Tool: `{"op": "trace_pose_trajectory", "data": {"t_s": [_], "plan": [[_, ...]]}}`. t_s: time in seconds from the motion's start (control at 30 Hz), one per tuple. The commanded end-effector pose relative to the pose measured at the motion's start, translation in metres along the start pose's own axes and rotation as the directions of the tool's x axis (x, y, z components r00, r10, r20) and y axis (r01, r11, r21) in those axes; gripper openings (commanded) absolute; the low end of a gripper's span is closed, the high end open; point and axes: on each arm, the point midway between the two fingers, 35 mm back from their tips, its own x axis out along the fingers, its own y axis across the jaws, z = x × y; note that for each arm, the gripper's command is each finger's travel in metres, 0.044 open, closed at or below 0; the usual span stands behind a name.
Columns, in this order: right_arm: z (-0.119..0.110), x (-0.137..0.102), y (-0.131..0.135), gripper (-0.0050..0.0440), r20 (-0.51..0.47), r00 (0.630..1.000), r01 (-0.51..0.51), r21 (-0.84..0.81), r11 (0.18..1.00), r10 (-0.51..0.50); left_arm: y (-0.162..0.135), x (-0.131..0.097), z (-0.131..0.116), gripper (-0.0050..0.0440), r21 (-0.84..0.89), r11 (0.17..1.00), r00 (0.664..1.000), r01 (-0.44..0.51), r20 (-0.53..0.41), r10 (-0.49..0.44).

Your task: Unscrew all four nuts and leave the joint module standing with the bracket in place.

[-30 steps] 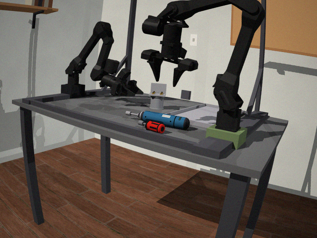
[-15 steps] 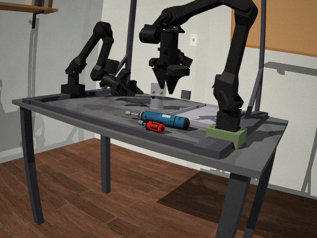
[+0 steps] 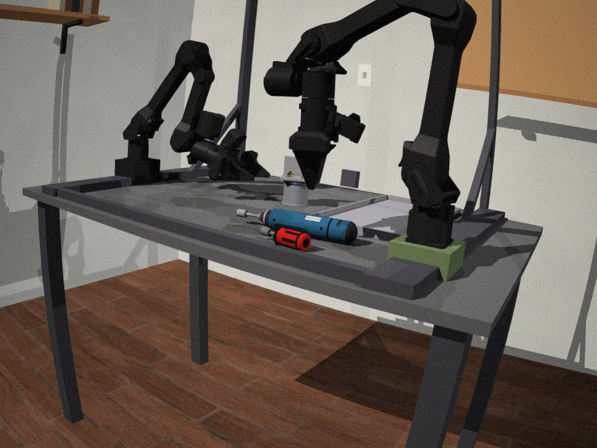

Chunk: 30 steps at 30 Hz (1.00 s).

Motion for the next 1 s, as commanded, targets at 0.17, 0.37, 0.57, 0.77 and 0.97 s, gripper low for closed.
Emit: {"op": "trace_pose_trajectory", "data": {"t_s": [0.17, 0.37, 0.57, 0.77, 0.97], "plan": [[0.011, 0.002, 0.001, 0.0395, 0.032, 0.999, 0.0, 0.003, 1.0, 0.0, 0.002, 0.008, -0.001, 0.0305, 0.275, 0.96, 0.999, 0.046, -0.023, -0.041], [0.011, 0.002, 0.001, 0.0395, 0.032, 0.999, 0.0, 0.003, 1.0, 0.0, 0.001, 0.022, -0.001, 0.0305, 0.3, 0.953, 0.999, 0.051, -0.025, -0.046], [0.01, 0.02, 0.002, 0.0395, 0.025, 1.0, 0.0, 0.007, 1.0, -0.001, -0.001, 0.056, -0.002, 0.0291, 0.298, 0.953, 0.999, 0.05, -0.024, -0.045], [0.01, 0.032, 0.001, 0.0395, 0.026, 1.0, 0.001, 0.007, 1.0, -0.001, 0.001, 0.072, -0.006, 0.0264, 0.296, 0.954, 0.999, 0.05, -0.024, -0.045], [0.011, 0.05, 0.001, 0.0395, 0.028, 1.0, 0.0, 0.006, 1.0, -0.001, 0.0, 0.079, -0.006, 0.0236, 0.295, 0.954, 0.999, 0.05, -0.024, -0.045]]}}
